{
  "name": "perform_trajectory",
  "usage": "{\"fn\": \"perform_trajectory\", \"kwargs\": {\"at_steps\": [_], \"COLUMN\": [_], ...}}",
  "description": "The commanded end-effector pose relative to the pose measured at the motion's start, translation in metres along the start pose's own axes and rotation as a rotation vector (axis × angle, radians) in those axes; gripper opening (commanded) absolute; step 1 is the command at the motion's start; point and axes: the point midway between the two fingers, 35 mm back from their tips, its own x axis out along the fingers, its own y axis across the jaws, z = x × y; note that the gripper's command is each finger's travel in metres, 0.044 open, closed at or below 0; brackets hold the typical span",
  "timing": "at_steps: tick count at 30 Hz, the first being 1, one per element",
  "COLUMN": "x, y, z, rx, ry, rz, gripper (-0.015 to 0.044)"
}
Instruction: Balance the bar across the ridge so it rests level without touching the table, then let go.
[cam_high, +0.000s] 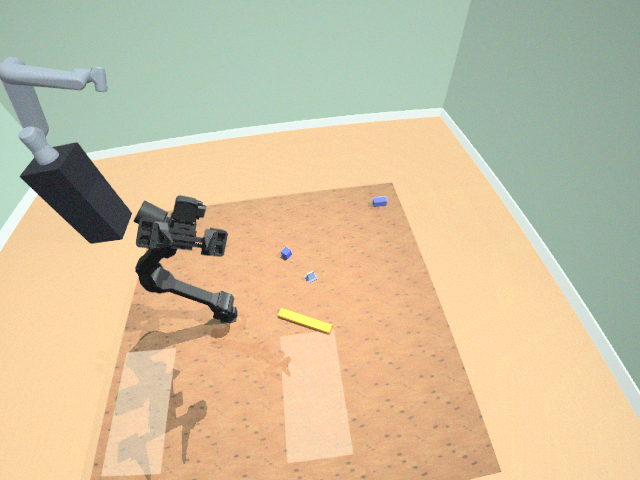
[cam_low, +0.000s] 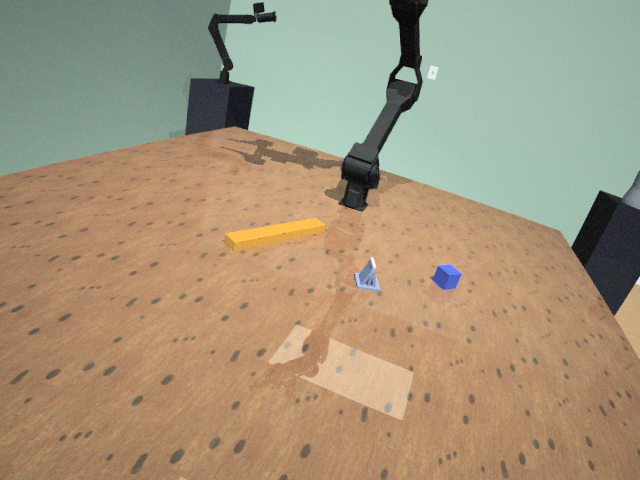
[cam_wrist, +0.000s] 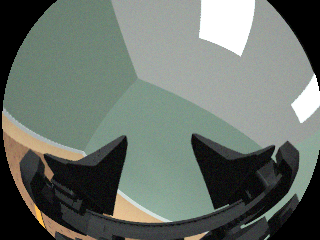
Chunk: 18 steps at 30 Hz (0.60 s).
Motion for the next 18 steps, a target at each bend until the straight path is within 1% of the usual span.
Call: {"fn": "perform_trajectory", "kwargs": {"at_steps": [1,12,18], "x": [0.014,0.035,0.035], "y": [0.044,0.151,0.213], "z": [0.003,0.002,-0.012], "rx": [-0.019,-0.017,0.012], "ry": [-0.01,-0.012,0.06], "rz": [0.098,0.352,0.526], "gripper": [0.0315,0.0315,0.0315]}}
